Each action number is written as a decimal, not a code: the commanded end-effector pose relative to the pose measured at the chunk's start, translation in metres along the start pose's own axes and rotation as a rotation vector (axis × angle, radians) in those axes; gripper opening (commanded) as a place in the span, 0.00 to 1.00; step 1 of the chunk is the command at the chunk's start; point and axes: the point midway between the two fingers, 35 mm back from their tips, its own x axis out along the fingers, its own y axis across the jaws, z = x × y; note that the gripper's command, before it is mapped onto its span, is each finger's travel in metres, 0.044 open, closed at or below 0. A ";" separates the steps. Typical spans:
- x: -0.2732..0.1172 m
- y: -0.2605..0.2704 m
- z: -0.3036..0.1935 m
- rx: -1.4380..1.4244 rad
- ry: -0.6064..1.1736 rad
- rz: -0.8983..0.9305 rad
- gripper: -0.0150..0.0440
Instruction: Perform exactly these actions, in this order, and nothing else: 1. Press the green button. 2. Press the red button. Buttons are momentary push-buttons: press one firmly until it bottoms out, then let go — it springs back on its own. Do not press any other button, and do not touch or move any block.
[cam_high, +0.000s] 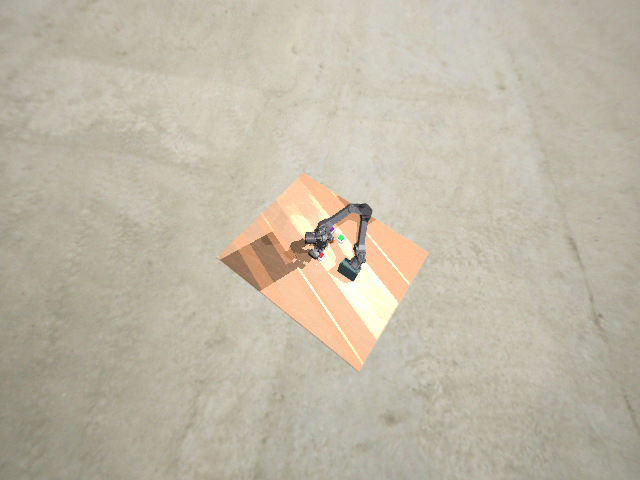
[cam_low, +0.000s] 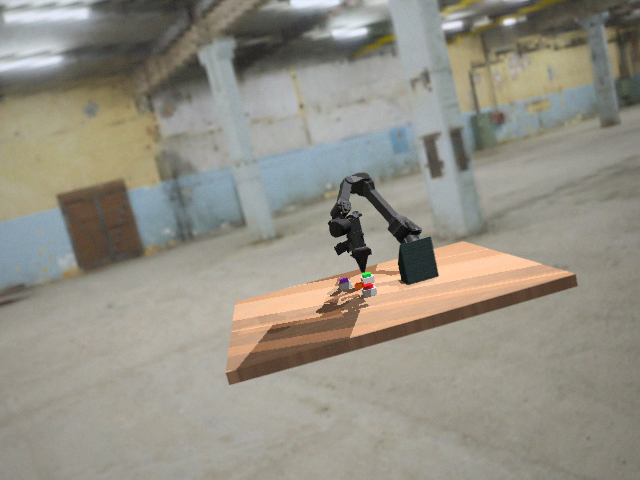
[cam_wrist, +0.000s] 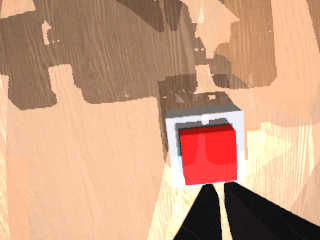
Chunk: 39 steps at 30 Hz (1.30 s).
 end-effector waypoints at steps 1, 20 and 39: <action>0.024 -0.003 -0.007 -0.012 0.016 -0.017 0.29; 0.050 -0.003 -0.007 -0.012 0.015 -0.017 0.29; 0.059 -0.004 -0.007 -0.011 0.015 -0.018 0.29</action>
